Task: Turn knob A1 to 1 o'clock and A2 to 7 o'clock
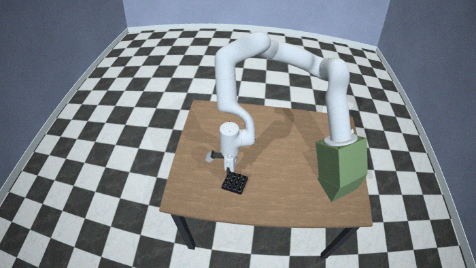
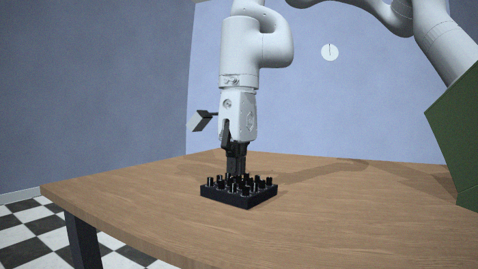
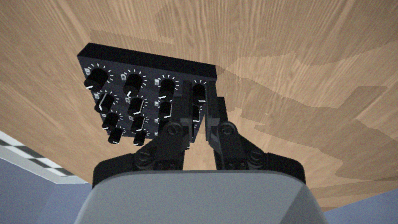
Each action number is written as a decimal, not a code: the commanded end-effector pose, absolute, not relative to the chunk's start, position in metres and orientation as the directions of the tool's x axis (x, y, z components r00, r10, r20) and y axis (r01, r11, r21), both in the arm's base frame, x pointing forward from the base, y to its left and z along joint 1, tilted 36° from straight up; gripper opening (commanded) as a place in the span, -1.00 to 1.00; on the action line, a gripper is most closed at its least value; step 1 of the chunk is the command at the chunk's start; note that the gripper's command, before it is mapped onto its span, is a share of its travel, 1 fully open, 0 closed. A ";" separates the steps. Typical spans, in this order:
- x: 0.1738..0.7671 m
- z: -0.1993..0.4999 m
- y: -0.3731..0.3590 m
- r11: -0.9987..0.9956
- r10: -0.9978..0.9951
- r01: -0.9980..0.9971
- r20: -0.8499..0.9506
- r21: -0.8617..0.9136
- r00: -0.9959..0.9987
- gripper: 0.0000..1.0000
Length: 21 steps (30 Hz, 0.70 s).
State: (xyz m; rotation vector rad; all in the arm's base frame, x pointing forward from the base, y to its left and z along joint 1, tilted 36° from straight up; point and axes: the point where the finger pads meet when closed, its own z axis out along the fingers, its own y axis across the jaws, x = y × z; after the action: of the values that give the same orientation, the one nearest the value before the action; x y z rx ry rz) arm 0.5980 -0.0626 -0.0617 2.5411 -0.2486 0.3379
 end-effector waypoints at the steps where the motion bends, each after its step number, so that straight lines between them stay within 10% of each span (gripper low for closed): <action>1: 0.599 -0.061 -0.062 -0.819 -0.156 -0.309 0.331 0.483 0.931 -0.84; 21: 0.599 -0.061 -0.062 -0.786 -0.277 -0.446 0.400 0.428 0.874 -0.84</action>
State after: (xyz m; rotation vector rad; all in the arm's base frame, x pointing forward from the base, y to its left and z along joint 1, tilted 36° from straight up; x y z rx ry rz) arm 0.5980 -0.0626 -0.0617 2.5209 -0.5077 0.4240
